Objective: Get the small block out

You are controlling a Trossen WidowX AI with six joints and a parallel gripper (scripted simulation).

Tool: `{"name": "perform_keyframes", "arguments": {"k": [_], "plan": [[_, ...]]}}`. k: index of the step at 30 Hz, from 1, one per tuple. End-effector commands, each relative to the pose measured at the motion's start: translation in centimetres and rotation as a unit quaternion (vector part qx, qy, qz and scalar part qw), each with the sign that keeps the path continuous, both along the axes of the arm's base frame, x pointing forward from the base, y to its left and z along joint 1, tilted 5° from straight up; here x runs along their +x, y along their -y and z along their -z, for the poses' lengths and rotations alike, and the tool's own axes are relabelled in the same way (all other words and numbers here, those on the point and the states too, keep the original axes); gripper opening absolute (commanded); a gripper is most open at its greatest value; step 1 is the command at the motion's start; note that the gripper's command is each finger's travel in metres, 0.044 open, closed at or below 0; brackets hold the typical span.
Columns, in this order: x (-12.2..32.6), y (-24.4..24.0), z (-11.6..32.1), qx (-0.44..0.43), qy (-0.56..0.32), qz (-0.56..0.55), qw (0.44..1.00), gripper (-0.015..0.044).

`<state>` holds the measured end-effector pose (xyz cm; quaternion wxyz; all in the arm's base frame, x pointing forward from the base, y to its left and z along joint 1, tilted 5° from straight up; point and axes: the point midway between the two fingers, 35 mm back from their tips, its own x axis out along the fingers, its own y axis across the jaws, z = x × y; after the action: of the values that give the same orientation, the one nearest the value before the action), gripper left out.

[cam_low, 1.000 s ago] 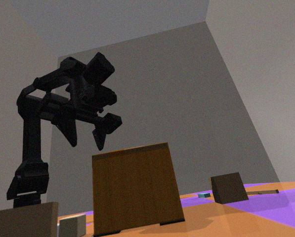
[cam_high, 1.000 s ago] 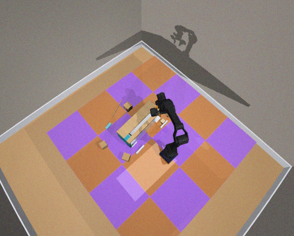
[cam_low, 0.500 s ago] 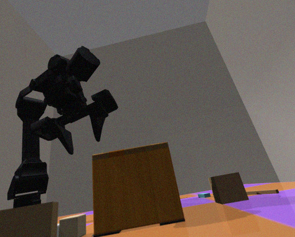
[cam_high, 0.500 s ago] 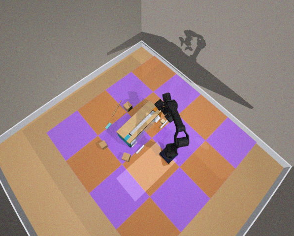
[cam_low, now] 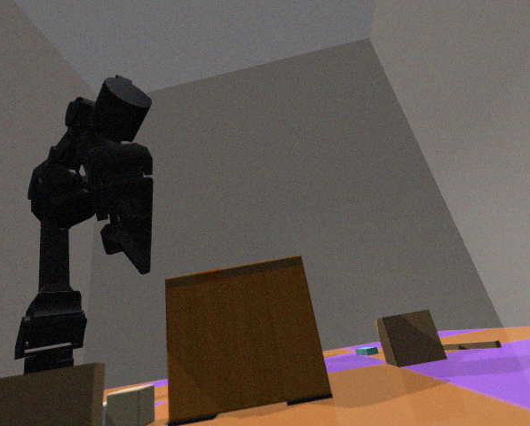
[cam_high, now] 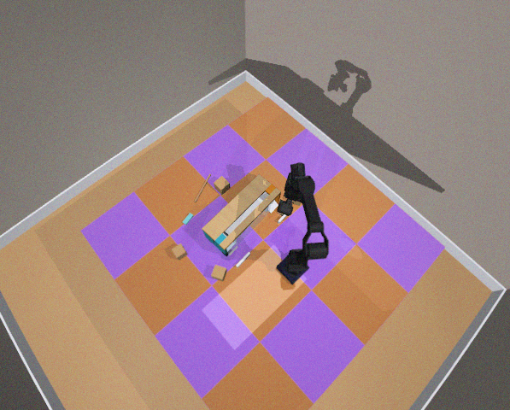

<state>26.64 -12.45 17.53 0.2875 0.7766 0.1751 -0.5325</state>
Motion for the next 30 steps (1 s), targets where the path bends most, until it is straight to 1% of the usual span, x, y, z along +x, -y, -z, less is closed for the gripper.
{"name": "perform_keyframes", "arguments": {"k": [1, 11, 13, 17, 19, 30], "plan": [[-0.6, -0.2, -0.2, 0.104, 0.028, 0.195, 0.975, 0.0285], [-0.6, -0.2, 0.0, 0.104, 0.028, 0.195, 0.975, 0.0285], [-0.3, 0.1, 1.8, 0.104, 0.029, 0.195, 0.975, 0.0285], [-0.2, 0.5, 7.3, 0.104, 0.028, 0.195, 0.975, 0.0285], [-0.4, 0.5, 9.0, 0.104, 0.028, 0.195, 0.975, 0.0285], [-0.3, 0.7, 10.2, 0.104, 0.028, 0.195, 0.975, 0.0285]]}}
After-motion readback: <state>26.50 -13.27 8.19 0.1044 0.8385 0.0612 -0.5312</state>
